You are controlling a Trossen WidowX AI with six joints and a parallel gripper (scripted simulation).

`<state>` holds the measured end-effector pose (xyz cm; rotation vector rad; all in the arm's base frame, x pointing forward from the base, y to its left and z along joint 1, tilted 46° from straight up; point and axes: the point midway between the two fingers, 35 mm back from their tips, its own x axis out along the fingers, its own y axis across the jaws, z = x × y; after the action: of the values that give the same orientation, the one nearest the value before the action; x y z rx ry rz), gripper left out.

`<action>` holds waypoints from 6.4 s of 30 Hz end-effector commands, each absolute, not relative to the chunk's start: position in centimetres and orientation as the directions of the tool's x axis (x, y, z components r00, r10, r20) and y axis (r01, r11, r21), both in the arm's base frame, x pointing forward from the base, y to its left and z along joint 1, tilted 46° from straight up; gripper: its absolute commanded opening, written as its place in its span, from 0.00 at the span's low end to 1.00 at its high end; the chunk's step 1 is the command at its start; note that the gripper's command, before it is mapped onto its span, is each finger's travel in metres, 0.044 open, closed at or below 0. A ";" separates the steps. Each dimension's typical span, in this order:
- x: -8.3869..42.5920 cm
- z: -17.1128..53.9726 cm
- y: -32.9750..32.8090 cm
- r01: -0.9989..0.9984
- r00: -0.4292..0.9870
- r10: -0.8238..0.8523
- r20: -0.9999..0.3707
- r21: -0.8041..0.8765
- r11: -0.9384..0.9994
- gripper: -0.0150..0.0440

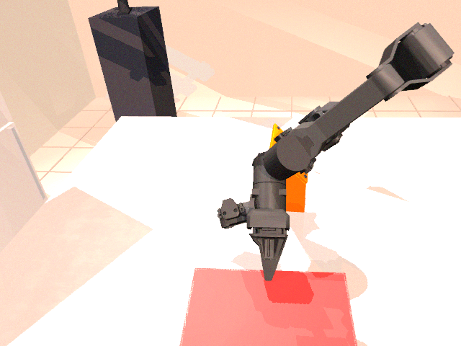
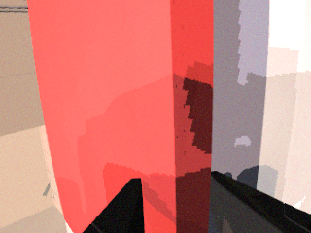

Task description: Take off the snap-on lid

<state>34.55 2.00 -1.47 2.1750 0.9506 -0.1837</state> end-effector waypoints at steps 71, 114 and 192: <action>35.2 -1.4 2.1 0.683 0.714 0.576 -0.397 0.575 -0.451 0.25; 36.7 2.3 -1.4 0.683 0.714 0.576 -0.399 0.576 -0.448 0.25; 39.7 8.9 -5.8 0.683 0.714 0.575 -0.399 0.577 -0.447 0.25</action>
<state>39.97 -6.21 8.48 2.1701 0.9598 -0.1831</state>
